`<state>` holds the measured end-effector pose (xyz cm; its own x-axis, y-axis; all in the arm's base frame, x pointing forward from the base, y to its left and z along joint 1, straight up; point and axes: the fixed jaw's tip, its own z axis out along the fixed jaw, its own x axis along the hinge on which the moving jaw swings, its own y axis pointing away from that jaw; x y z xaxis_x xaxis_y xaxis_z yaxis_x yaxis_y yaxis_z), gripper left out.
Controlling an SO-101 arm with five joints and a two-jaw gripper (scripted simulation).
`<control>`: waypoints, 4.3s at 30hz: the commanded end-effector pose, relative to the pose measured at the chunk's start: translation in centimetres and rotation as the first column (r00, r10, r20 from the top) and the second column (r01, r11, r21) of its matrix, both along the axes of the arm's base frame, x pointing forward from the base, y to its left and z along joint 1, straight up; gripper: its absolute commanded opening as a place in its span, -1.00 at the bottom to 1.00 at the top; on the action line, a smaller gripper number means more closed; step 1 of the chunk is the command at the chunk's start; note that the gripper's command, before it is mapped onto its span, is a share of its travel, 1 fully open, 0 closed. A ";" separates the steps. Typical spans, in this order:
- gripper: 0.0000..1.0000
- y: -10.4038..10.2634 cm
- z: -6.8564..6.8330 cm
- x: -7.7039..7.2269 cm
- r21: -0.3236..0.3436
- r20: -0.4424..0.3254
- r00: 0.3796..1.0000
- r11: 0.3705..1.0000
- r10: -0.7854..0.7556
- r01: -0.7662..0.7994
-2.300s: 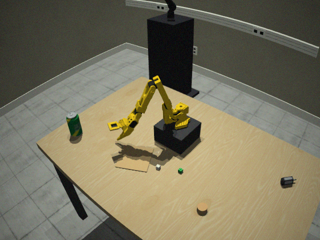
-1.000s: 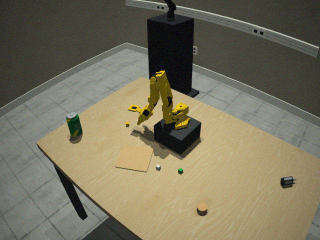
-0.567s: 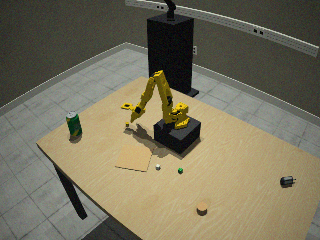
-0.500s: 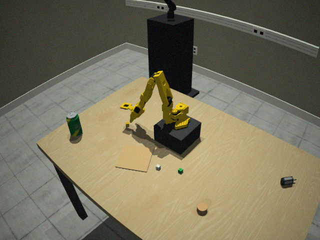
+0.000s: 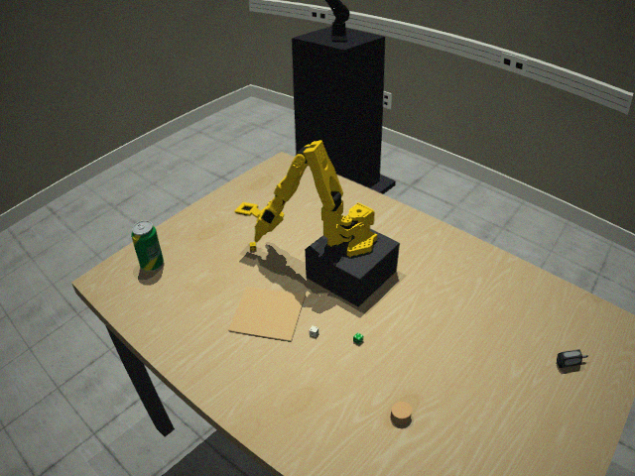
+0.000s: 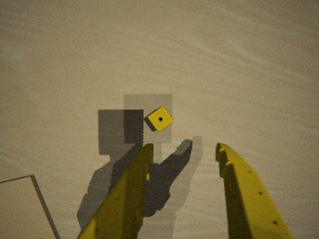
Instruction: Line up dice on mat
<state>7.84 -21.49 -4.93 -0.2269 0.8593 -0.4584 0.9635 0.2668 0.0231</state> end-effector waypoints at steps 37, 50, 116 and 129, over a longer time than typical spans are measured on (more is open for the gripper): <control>-0.49 0.1 -0.5 -0.2 0.025 -0.012 1.000 1.000 0.000 0.000; -0.49 0.1 -0.5 -0.2 0.025 -0.012 1.000 1.000 0.000 0.000; -0.49 6.9 -0.4 1.0 -0.043 0.015 0.983 0.982 0.183 -0.182; -0.49 10.8 -0.4 5.5 -0.044 0.015 0.860 0.860 0.509 -0.508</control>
